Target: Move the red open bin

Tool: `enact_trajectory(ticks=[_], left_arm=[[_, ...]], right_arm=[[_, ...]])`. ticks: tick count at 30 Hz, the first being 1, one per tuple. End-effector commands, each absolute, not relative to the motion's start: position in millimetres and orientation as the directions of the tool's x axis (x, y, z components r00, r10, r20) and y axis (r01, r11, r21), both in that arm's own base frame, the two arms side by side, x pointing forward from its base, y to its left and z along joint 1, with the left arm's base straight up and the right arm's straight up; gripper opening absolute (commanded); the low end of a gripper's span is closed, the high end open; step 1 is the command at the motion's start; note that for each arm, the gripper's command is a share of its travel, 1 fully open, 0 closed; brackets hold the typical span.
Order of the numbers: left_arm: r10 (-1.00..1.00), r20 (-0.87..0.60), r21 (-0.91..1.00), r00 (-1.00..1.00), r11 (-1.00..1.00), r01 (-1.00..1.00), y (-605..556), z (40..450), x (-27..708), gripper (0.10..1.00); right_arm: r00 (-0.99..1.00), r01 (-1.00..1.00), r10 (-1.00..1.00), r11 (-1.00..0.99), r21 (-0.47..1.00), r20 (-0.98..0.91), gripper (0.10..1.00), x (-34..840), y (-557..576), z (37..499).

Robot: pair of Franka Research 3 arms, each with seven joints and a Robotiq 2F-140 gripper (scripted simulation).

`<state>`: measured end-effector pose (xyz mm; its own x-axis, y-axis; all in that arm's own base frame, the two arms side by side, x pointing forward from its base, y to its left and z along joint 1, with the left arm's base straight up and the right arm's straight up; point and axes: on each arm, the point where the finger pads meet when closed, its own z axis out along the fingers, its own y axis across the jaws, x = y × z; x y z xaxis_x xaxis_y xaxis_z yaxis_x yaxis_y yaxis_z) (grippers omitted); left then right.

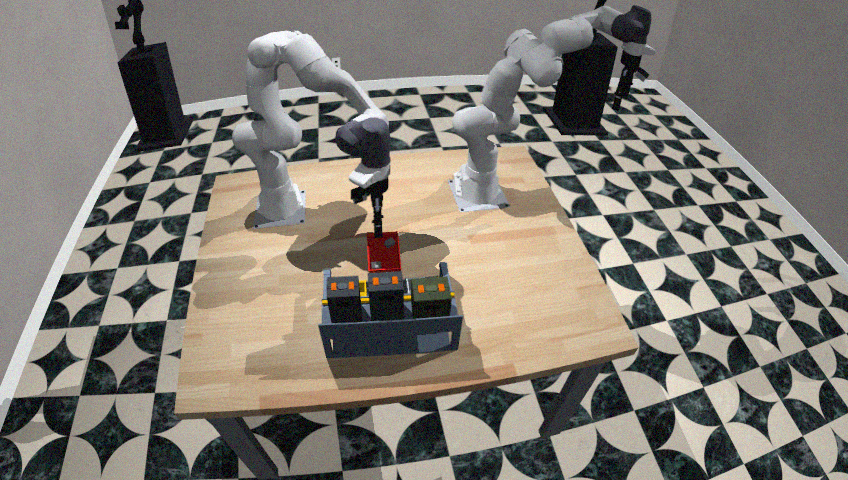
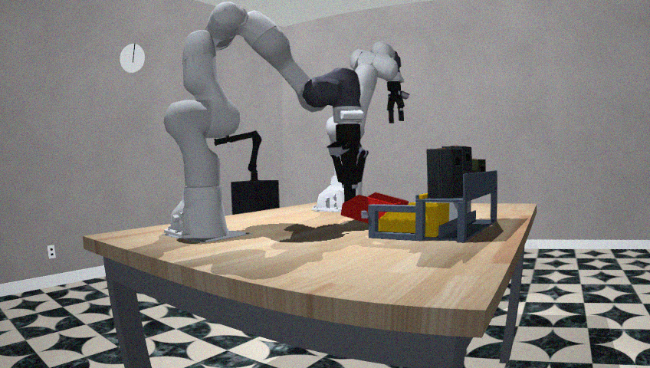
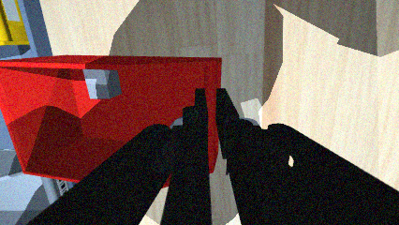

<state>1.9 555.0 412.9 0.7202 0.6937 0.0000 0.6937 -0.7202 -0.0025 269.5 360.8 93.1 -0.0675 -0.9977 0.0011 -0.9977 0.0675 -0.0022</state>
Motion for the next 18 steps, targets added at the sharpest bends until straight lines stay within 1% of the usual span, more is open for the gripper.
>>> enact_trajectory(ticks=[1, 18], left_arm=[[0.694, 0.000, -0.003, 0.720, -0.720, 0.694, 555.0, 413.0, 1.9, 1.000], [0.694, 0.000, -0.003, 0.720, -0.720, 0.694, 555.0, 413.0, 1.9, 1.000]], right_arm=[[-0.061, -0.998, -0.998, 0.061, 0.000, 0.000, 0.099, 266.6, 361.1, 93.4], [-0.061, -0.998, -0.998, 0.061, 0.000, 0.000, 0.099, 261.5, 361.4, 93.4]])
